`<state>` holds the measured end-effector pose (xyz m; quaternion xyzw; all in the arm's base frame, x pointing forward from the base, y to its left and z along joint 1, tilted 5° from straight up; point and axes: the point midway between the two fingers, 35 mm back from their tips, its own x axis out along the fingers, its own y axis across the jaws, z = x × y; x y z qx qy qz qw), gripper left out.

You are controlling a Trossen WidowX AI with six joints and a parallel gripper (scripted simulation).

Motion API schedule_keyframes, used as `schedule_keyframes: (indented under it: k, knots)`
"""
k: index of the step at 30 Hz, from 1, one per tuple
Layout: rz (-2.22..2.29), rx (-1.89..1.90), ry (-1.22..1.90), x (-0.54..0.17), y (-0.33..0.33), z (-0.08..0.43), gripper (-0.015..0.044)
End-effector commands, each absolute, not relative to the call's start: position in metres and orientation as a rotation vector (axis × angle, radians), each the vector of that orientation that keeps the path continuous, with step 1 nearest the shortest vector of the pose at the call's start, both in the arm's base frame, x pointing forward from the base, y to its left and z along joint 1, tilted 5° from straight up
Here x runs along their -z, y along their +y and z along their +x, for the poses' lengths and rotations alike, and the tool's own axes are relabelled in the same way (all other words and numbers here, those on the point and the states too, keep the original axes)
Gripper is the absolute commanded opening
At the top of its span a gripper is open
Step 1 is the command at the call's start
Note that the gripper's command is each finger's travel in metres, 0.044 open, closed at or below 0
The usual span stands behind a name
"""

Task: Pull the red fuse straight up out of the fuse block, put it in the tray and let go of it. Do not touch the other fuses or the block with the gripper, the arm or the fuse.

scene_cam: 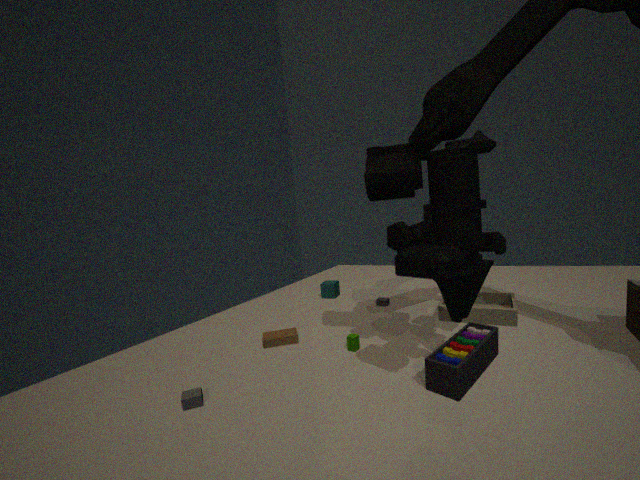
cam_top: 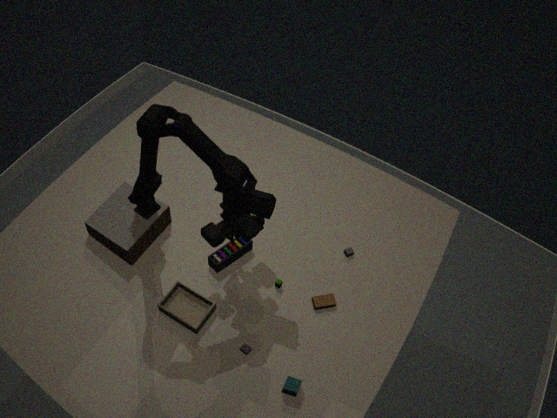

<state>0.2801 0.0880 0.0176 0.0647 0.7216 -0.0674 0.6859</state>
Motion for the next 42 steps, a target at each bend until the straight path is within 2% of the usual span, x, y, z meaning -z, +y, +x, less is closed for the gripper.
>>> schedule_keyframes:
  k: [1,42]
  knots:
    - [0.133,0.15,1.619,-0.017,0.085,0.279,0.0073]
    - [0.133,0.15,1.619,0.014,0.085,0.277,0.0073]
